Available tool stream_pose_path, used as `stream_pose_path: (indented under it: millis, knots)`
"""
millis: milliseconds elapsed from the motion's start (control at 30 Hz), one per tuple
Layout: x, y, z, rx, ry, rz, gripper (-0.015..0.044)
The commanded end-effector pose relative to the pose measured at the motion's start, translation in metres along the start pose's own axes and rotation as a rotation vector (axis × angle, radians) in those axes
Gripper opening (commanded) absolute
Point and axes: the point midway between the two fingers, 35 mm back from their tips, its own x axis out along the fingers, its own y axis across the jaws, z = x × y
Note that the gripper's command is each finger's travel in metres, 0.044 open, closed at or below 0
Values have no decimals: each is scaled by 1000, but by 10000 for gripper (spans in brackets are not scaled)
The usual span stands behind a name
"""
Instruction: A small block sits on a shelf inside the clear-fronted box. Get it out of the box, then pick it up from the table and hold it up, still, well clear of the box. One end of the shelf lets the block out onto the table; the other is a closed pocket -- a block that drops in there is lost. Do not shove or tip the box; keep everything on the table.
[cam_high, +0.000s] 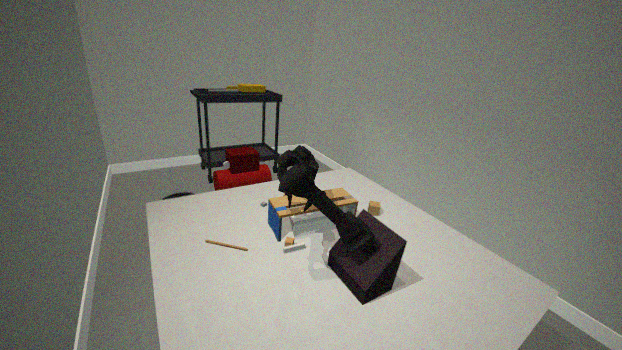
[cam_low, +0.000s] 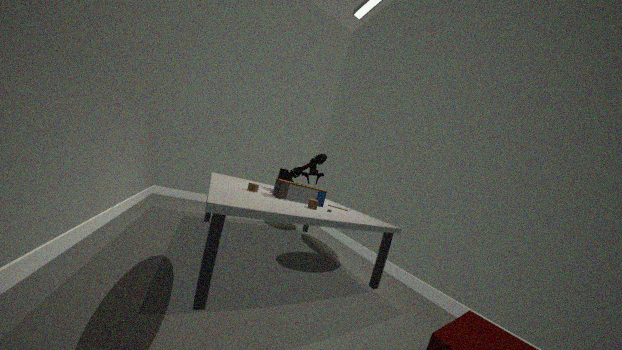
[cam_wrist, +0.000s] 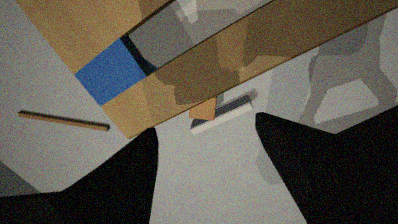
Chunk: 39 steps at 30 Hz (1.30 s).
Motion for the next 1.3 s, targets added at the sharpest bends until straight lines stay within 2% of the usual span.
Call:
stream_pose_path:
  millis: [0,67,500,933,1167,1267]
  knots:
    - [1,3,-16,-993,-63,-108,285]
    - [1,5,-19,-1208,-71,-140,285]
    - [0,14,-31,-2151,-55,-314,285]
    - [-2,24,-41,-3058,73,-563,285]
    - [-4,29,-46,-3506,222,-727,285]
    - [-4,29,-46,-3527,231,-735,285]
